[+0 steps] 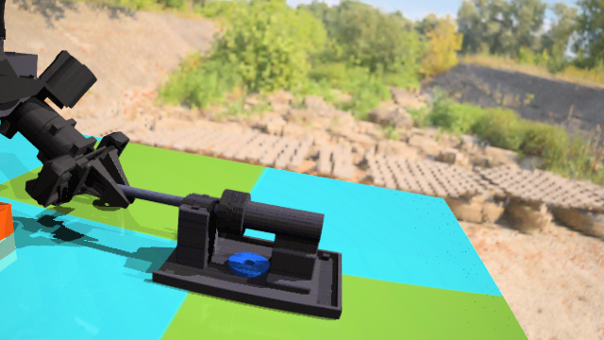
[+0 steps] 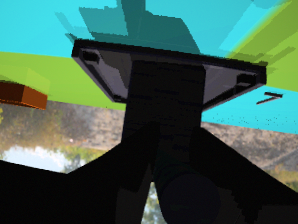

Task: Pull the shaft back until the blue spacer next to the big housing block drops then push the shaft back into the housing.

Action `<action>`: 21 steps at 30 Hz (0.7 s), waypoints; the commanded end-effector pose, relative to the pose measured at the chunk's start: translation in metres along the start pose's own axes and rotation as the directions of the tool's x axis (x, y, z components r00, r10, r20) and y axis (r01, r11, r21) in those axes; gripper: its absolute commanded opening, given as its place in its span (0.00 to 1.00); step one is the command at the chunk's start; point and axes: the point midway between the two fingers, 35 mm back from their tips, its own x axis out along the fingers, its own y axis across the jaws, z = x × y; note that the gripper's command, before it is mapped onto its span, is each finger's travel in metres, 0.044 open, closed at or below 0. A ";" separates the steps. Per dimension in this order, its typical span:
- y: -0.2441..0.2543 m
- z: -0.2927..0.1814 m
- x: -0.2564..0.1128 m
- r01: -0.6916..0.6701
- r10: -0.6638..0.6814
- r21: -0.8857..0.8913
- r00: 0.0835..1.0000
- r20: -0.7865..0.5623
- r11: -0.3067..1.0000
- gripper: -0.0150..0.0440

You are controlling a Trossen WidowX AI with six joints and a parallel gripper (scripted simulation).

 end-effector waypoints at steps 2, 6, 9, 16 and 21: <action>0.000 -0.002 0.001 -0.004 0.004 -0.001 1.000 -0.004 1.000 0.25; 0.000 -0.002 0.001 -0.004 0.004 -0.001 1.000 -0.004 1.000 0.25; 0.000 -0.002 0.002 -0.004 0.004 -0.001 1.000 -0.004 1.000 0.25; 0.000 -0.002 0.002 -0.004 0.004 -0.001 1.000 -0.004 1.000 0.25; 0.000 -0.003 0.003 -0.004 0.004 -0.001 1.000 -0.004 1.000 0.25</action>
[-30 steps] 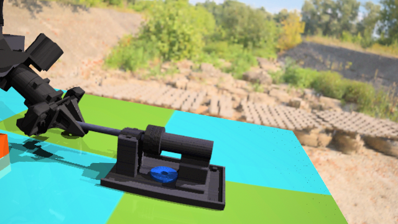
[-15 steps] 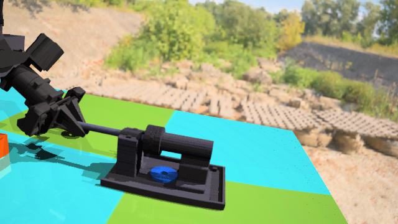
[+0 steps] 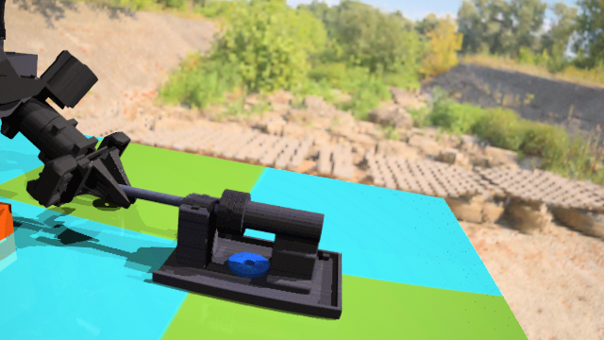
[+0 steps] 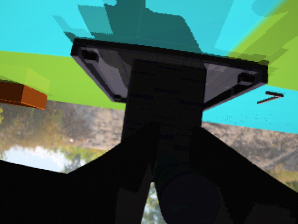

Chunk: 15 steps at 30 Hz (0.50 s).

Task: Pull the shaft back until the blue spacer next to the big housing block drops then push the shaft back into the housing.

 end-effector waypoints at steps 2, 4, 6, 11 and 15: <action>0.000 -0.002 0.001 -0.003 0.003 -0.002 1.000 -0.003 1.000 0.25; 0.000 -0.002 0.001 -0.003 0.003 -0.002 1.000 -0.003 1.000 0.25; 0.000 -0.002 0.001 -0.003 0.003 -0.002 1.000 -0.004 1.000 0.25; 0.000 -0.002 0.002 -0.003 0.003 -0.002 1.000 -0.004 1.000 0.25; 0.000 -0.002 0.002 -0.003 0.003 -0.002 1.000 -0.004 1.000 0.25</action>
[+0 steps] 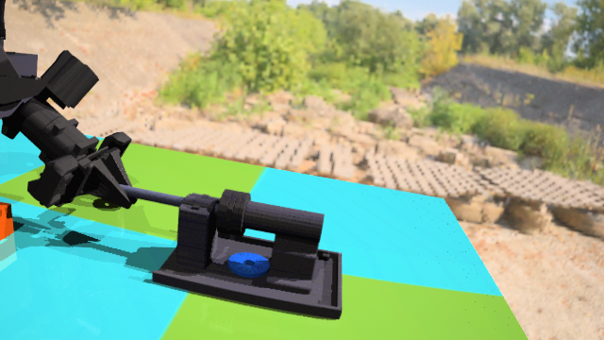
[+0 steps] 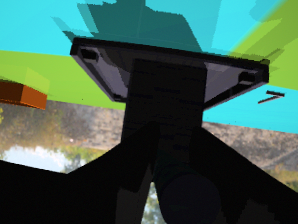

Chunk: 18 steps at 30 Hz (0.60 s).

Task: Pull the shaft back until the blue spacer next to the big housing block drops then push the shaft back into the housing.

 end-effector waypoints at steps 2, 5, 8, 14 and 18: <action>0.000 -0.001 0.001 -0.003 0.003 -0.002 1.000 -0.003 1.000 0.25; 0.000 -0.002 0.001 -0.003 0.003 -0.002 1.000 -0.003 1.000 0.25; 0.000 -0.002 0.001 -0.003 0.003 -0.002 1.000 -0.003 1.000 0.25; 0.000 -0.002 0.002 -0.003 0.003 -0.002 1.000 -0.003 1.000 0.25; 0.000 -0.002 0.002 -0.003 0.003 -0.002 1.000 -0.003 1.000 0.25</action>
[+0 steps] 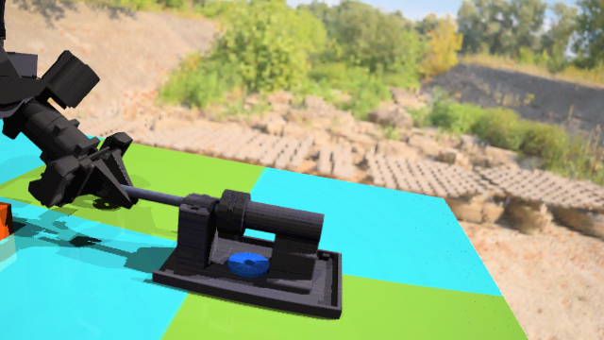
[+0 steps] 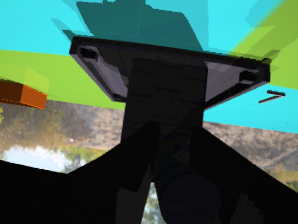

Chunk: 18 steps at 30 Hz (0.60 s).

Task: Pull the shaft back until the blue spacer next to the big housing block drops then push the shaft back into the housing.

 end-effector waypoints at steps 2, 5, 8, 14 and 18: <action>0.000 -0.001 0.001 -0.003 0.003 -0.002 1.000 -0.003 1.000 0.25; 0.000 -0.002 0.001 -0.003 0.003 -0.002 1.000 -0.003 1.000 0.25; 0.000 -0.002 0.001 -0.003 0.003 -0.002 1.000 -0.003 1.000 0.25; 0.000 -0.002 0.002 -0.003 0.003 -0.002 1.000 -0.003 1.000 0.25; 0.000 -0.002 0.002 -0.003 0.003 -0.002 1.000 -0.003 1.000 0.25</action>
